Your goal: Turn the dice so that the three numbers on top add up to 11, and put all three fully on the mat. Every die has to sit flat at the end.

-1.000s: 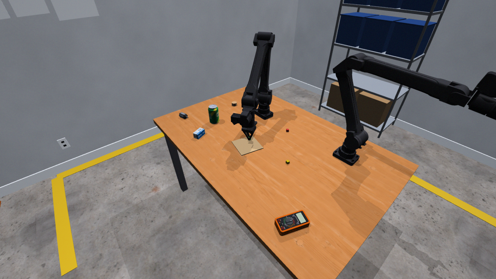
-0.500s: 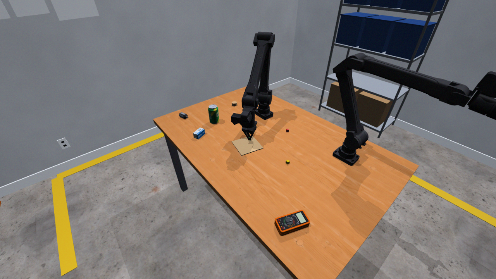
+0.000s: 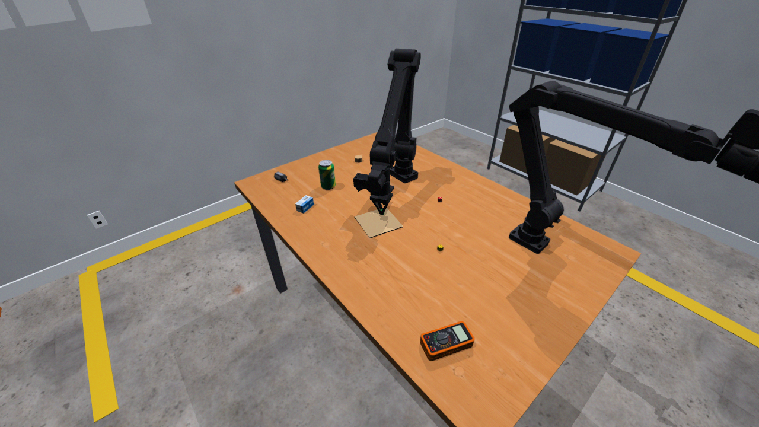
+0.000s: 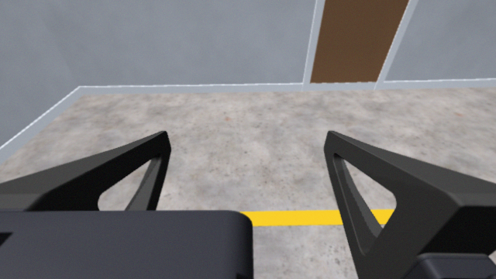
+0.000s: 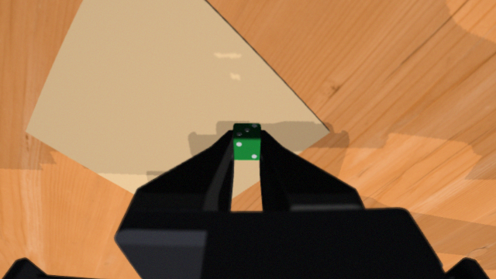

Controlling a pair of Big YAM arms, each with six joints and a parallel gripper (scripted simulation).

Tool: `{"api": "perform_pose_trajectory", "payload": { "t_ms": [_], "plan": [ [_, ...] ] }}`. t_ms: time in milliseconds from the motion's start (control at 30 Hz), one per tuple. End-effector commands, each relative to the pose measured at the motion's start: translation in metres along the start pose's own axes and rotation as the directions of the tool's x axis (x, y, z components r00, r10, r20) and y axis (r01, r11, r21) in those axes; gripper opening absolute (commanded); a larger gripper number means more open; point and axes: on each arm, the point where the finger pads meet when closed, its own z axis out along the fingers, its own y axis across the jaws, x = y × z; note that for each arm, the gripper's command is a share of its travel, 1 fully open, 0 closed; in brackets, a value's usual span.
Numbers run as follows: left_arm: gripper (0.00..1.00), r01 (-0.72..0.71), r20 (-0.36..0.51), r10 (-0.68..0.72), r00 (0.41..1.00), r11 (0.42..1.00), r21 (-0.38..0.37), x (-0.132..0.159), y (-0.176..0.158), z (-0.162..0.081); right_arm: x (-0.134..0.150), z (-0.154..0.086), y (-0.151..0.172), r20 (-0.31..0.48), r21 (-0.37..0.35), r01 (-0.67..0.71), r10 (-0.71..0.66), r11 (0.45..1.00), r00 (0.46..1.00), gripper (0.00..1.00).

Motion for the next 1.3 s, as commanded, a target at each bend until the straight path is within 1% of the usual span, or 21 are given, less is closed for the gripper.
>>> {"api": "perform_pose_trajectory", "payload": {
  "t_ms": [0, 1267],
  "plan": [
    [1.00, 0.013, 0.069, -0.012, 0.998, 1.000, -0.013, -0.0369, 0.0066, 0.0067, 0.0047, -0.0012, -0.0010, -0.004, -0.004, 0.020, -0.020, 1.000, 1.000, 0.11],
    [1.00, 0.013, 0.069, -0.012, 0.998, 1.000, -0.013, -0.0369, 0.0066, 0.0067, 0.0047, 0.0044, -0.0011, -0.004, 0.003, 0.020, -0.020, 1.000, 1.000, 0.11]
  ]
}}
